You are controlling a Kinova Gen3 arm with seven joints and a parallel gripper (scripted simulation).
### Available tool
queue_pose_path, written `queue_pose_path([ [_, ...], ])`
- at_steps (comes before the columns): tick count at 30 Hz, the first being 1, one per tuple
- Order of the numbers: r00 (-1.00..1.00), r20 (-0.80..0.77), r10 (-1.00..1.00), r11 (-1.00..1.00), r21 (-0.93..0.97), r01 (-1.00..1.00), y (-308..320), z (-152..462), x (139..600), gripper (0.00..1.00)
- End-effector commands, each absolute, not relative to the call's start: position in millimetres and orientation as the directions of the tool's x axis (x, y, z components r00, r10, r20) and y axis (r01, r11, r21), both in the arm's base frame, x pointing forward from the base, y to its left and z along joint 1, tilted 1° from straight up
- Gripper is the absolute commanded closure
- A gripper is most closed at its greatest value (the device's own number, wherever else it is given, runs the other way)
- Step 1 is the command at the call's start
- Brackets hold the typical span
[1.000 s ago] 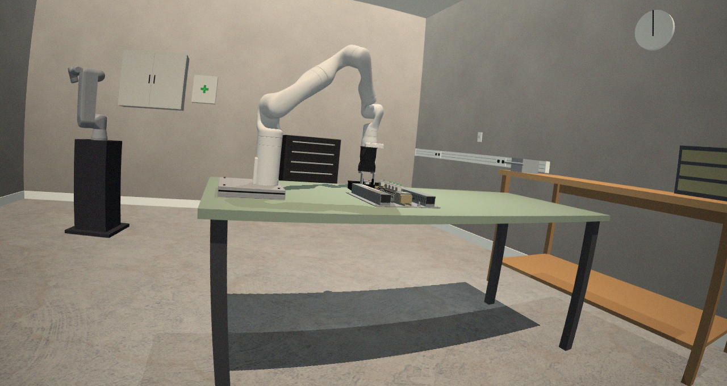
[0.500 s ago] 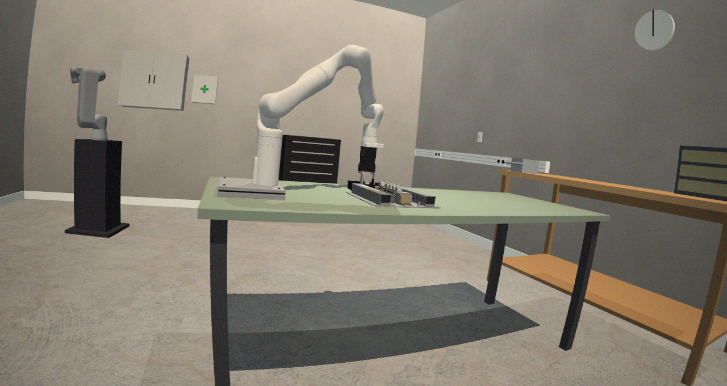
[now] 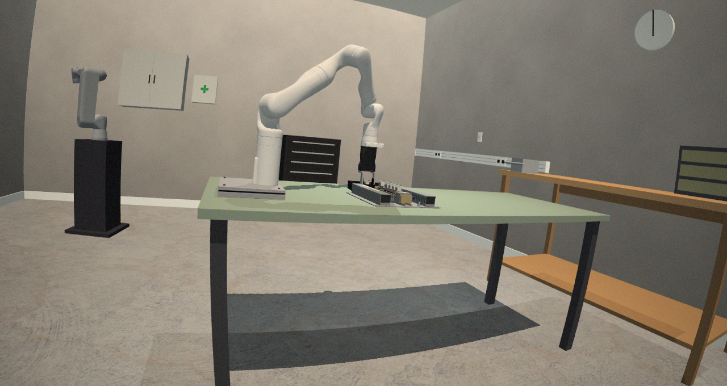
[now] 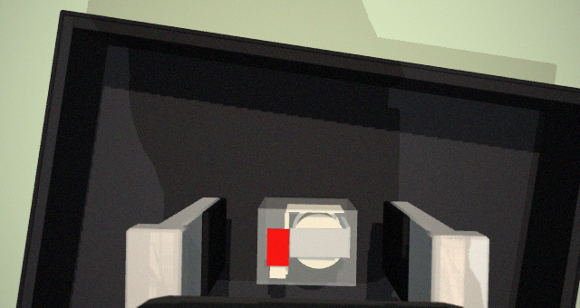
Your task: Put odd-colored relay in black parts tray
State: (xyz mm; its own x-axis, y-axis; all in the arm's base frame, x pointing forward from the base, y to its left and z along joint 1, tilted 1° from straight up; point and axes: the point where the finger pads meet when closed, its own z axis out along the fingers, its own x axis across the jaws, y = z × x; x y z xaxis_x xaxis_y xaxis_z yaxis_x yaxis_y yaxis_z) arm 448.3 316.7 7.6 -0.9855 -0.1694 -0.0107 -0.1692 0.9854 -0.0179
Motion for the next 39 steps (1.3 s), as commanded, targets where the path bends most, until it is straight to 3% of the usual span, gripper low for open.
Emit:
queue_pose_path([
  [1, -0.985, -0.013, -0.169, 0.985, -0.017, -0.169, 317, 9, 449, 0.02],
  [39, -0.985, -0.013, -0.169, 0.985, -0.017, -0.169, 317, 23, 449, 0.02],
])
